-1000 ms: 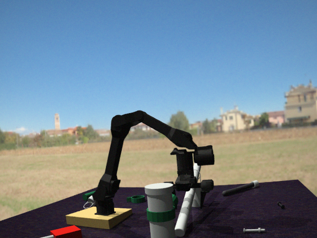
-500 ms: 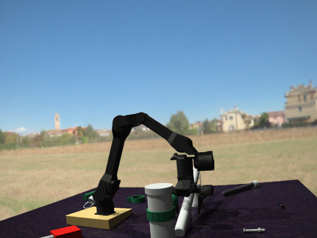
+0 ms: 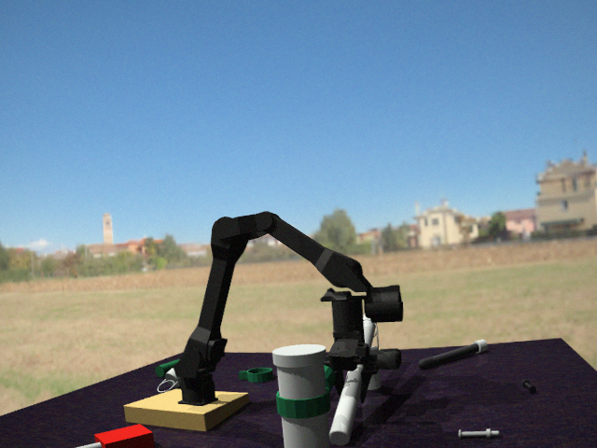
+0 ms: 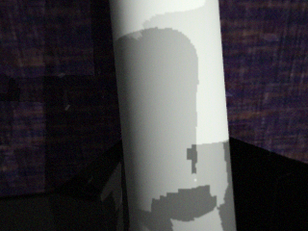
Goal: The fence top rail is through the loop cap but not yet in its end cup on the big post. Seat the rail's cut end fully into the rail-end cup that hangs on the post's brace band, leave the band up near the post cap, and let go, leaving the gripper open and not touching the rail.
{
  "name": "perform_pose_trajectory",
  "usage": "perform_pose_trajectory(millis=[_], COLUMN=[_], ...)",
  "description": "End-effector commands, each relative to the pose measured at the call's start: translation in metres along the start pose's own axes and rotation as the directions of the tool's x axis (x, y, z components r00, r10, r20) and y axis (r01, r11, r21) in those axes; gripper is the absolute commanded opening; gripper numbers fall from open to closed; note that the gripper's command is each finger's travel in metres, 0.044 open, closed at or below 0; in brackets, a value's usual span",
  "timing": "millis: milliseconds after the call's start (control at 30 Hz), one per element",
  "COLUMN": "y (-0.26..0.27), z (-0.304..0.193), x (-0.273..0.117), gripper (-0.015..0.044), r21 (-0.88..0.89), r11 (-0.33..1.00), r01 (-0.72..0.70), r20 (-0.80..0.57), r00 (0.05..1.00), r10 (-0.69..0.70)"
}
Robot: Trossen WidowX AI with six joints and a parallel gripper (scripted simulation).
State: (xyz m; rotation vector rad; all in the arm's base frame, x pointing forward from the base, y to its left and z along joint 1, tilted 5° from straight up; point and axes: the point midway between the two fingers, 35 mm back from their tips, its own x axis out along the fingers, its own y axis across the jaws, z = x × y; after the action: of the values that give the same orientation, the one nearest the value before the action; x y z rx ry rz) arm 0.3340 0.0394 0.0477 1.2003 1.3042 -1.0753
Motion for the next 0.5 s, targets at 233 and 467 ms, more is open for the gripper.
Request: perform_pose_trajectory(millis=[233, 467], y=[0.000, 0.001], z=[0.003, 0.022], x=[-0.010, -0.045], gripper=[0.0000, 0.0000], r21=[0.004, 0.006], r11=[1.000, 1.000], r01=[-0.008, -0.004], r20=[0.026, 0.186], r00=[1.000, 0.983], r10=[0.007, 0.003])
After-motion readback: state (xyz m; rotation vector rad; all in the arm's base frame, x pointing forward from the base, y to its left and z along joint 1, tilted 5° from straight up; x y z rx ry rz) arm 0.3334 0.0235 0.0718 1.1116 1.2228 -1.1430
